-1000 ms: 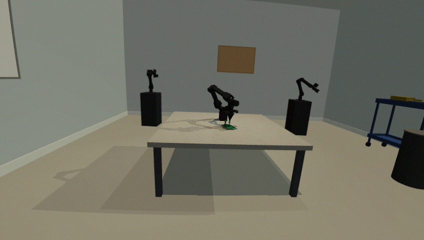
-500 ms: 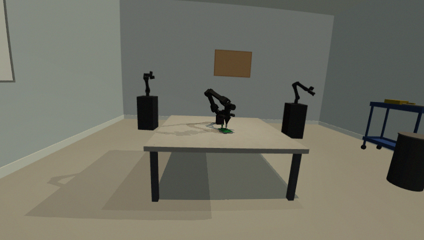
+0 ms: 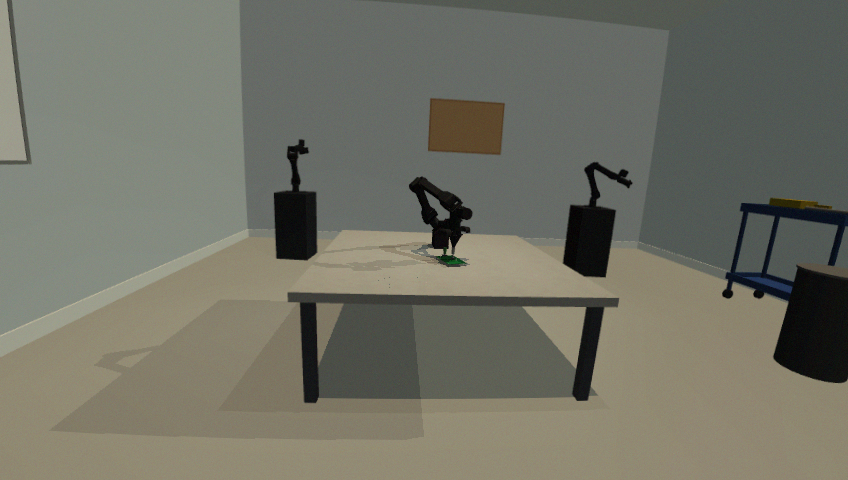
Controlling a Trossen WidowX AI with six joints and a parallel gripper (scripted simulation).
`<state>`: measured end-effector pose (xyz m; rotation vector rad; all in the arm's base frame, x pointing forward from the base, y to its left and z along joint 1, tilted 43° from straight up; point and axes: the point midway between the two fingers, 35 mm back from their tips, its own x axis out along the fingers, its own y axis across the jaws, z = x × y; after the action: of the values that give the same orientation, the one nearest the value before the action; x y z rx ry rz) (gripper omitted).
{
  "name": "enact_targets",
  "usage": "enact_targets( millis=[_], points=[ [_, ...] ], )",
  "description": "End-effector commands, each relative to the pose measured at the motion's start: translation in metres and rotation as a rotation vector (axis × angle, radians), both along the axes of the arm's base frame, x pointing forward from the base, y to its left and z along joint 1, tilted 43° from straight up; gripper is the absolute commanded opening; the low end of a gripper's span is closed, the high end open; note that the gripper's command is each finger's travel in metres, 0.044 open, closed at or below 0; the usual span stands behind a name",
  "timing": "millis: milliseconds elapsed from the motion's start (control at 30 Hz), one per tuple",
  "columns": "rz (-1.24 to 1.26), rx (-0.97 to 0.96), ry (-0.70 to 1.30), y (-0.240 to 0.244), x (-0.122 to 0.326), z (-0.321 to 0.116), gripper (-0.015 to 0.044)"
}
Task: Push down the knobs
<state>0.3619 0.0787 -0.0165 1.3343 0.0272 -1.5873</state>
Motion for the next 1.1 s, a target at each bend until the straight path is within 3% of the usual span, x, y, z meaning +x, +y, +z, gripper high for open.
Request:
enact_targets(
  millis=[0, 1067],
  points=[
    [0.0, -0.004, 0.003, -0.0014, 0.0, -0.002, 0.0],
    [0.0, -0.005, 0.003, -0.0089, 0.0014, -0.0102, 0.0]
  ],
)
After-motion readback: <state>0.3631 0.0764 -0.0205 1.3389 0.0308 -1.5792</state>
